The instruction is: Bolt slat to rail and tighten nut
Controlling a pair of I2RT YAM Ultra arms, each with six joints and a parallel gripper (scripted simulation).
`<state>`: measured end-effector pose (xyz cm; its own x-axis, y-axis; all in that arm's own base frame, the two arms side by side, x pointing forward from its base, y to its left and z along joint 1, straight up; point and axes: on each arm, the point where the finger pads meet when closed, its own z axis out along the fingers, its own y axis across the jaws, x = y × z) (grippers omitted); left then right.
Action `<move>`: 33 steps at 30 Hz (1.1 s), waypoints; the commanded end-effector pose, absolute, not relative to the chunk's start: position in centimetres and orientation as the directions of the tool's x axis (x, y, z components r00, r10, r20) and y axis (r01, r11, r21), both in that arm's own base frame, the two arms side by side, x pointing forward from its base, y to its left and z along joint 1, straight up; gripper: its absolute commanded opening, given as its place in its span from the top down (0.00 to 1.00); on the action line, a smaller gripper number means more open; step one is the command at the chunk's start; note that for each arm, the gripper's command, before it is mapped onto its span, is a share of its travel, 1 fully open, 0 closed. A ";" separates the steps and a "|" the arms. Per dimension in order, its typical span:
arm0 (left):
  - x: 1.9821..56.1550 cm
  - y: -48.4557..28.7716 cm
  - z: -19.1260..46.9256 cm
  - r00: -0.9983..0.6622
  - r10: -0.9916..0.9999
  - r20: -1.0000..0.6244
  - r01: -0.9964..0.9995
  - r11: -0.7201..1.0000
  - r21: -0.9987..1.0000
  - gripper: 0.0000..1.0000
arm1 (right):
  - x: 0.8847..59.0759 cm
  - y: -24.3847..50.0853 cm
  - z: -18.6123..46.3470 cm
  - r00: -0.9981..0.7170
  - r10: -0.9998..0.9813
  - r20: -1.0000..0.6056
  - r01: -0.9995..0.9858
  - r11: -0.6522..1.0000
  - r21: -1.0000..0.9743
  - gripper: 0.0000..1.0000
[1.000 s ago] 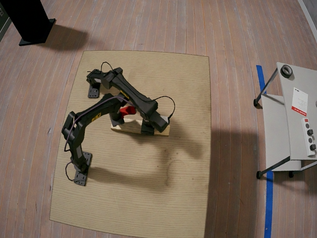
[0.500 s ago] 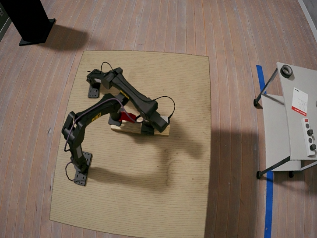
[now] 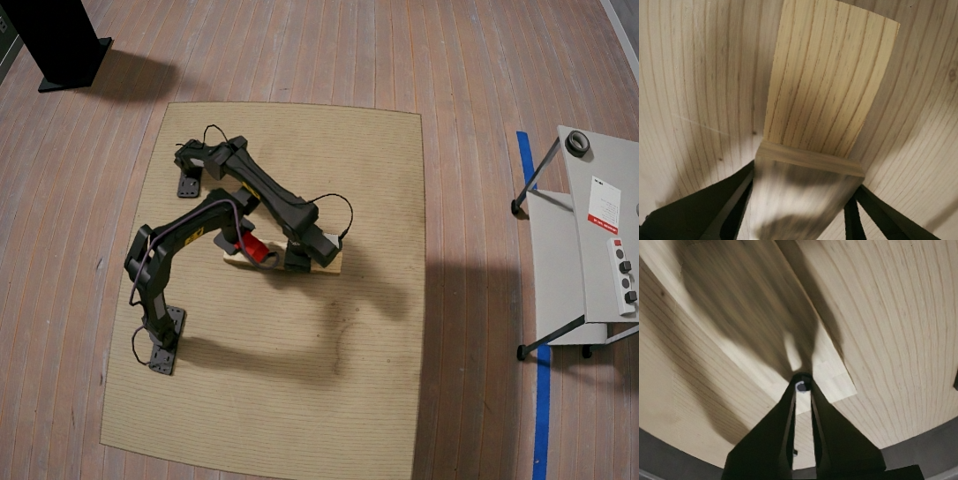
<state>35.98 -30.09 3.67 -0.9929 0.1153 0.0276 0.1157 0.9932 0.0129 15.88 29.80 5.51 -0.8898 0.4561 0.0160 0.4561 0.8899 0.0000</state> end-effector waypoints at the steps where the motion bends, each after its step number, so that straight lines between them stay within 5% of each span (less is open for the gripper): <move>1: 36.1 -30.2 4.2 -0.994 0.111 0.016 0.111 0.994 0.005 0.28 | 16.2 29.8 5.6 -0.864 0.504 0.005 0.504 0.864 0.009 0.89; 15: 36.1 -30.2 4.2 -0.994 0.111 0.016 0.111 0.994 0.005 0.28 | 15.9 29.9 5.8 -0.918 0.396 0.015 0.396 0.918 0.009 0.89; 17: 36.1 -30.2 4.2 -0.994 0.111 0.016 0.111 0.994 0.005 0.28 | 16.0 30.0 5.9 -0.914 0.405 0.015 0.405 0.914 0.013 0.66; 33: 36.1 -30.2 4.2 -0.994 0.111 0.016 0.111 0.994 0.005 0.28 | 16.0 30.1 7.4 -0.915 0.404 0.010 0.405 0.914 0.013 0.66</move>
<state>35.98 -30.09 3.67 -0.9929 0.1154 0.0277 0.1158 0.9932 0.0129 15.86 29.77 5.53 -0.9145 0.4042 0.0166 0.4043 0.9146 -0.0003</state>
